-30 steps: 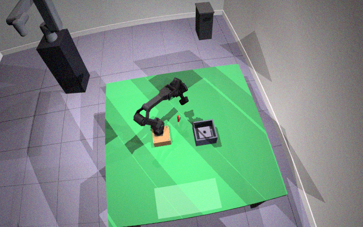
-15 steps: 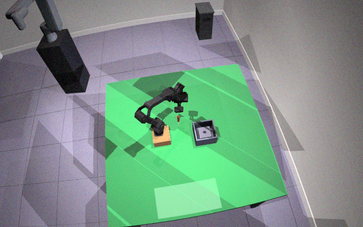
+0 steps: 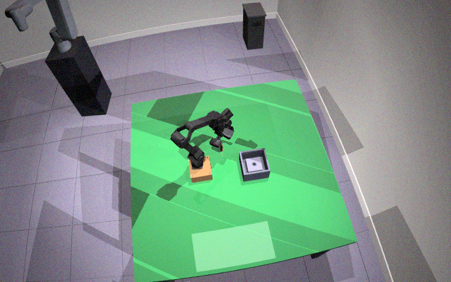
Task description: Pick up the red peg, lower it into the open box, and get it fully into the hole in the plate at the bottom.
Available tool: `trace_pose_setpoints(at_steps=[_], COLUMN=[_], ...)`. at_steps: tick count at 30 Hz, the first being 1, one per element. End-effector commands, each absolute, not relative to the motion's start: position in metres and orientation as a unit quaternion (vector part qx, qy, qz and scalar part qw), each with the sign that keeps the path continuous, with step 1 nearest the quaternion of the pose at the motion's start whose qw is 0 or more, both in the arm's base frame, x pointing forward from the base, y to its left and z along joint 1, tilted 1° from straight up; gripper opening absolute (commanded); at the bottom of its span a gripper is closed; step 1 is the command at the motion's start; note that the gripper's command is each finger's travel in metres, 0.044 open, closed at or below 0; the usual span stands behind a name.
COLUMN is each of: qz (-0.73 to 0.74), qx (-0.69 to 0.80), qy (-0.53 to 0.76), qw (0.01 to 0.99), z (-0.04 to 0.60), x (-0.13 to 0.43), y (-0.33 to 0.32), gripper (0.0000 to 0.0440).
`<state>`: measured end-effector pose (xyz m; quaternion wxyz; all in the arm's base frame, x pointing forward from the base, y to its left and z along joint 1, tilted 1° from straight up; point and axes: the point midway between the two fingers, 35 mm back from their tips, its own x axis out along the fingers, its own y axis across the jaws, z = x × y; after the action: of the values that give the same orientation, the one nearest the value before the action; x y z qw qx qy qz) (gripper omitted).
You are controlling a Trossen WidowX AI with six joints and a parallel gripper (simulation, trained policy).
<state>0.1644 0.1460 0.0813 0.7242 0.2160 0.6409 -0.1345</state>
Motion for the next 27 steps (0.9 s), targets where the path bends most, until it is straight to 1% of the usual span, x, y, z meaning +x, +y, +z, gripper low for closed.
trace_pose_setpoints(at_steps=[1, 9, 21, 23, 27], qz=[-0.196, -0.253, -0.28, -0.285, -0.298], qx=[0.227, 0.258, 0.309, 0.315, 0.325], qy=[0.648, 0.644, 0.628, 0.627, 0.629], qw=[0.7, 0.674, 0.657, 0.653, 0.64], z=[0.064, 0.036, -0.007, -0.012, -0.02], x=[0.159, 0.157, 0.156, 0.155, 0.15], y=[0.136, 0.133, 0.137, 0.138, 0.137], gripper=[0.044, 0.044, 0.0437, 0.0416, 0.0328])
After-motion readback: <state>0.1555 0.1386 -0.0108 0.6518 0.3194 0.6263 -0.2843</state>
